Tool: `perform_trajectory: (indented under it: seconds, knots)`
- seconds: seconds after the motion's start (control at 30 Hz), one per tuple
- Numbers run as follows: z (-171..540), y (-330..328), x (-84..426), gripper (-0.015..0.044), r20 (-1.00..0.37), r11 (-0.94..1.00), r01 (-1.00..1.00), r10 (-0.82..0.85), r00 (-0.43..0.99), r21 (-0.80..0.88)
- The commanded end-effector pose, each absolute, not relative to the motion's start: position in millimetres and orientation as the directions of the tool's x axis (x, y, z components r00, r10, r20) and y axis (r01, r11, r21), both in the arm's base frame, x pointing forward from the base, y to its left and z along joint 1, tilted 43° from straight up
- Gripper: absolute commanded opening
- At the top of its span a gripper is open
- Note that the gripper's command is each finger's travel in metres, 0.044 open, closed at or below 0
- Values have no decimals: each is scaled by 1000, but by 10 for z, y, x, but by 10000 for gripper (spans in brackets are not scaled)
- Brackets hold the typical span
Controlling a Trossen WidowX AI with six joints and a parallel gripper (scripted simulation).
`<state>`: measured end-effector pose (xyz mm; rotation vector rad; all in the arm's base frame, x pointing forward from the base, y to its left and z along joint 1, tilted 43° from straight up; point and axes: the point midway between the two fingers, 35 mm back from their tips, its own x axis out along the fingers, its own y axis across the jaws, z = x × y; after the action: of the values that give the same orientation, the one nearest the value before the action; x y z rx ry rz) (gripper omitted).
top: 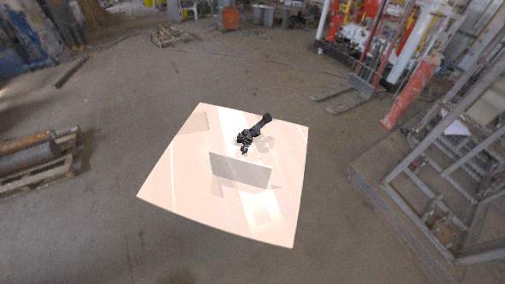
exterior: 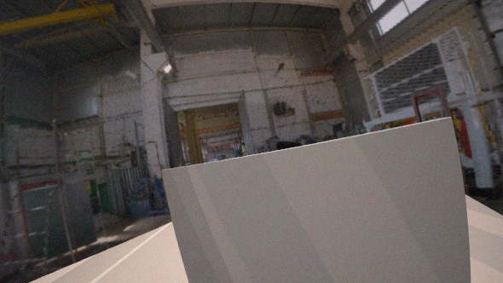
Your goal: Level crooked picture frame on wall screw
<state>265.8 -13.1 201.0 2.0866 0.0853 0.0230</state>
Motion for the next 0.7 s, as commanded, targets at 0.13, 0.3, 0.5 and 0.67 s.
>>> perform_trajectory:
  seconds: [0.13,0.3,0.5,0.67]
  knots:
    - [2406,-332,2514,260,-1,-311,20,62,998,950]
    - [2406,-332,2514,260,-1,-311,20,62,998,950]
    - [2406,-332,2514,260,-1,-311,20,62,998,950]
    - [2406,-332,2514,260,-1,-311,20,62,998,950]
